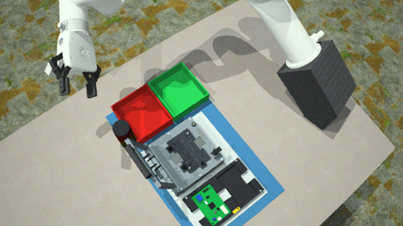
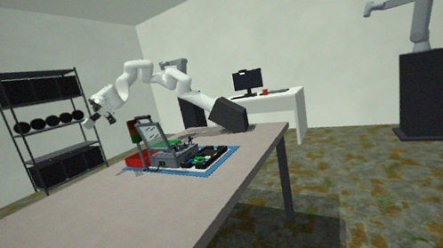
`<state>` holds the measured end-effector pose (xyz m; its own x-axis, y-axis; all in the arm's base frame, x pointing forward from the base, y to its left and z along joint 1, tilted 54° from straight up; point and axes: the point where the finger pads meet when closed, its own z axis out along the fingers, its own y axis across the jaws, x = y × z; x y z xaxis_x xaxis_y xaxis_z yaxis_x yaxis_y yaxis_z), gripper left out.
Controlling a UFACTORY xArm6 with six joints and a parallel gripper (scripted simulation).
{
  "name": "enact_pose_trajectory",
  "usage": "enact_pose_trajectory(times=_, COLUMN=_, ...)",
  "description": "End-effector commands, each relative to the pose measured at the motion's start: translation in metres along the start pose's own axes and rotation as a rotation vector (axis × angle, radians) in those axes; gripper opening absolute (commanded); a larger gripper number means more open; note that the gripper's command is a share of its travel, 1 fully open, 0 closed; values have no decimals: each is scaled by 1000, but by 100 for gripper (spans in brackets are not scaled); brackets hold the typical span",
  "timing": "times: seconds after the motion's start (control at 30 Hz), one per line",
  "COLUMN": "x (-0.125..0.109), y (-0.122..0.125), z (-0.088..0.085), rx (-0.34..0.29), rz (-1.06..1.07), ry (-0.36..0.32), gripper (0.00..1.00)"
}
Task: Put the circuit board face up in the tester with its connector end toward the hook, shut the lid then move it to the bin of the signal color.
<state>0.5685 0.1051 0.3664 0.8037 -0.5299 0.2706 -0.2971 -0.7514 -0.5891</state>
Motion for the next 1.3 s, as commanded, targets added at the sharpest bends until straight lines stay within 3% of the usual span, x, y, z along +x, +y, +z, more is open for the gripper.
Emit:
enact_pose_trajectory(times=0.0, x=0, y=-2, z=-1, rx=2, rz=-2, ry=1, gripper=100)
enact_pose_trajectory(times=0.7, x=-3, y=-7, z=-3, rx=2, rz=-2, ry=1, gripper=100)
enact_pose_trajectory(times=1.27, x=-64, y=-110, z=-41, rx=2, rz=-2, ry=1, gripper=100)
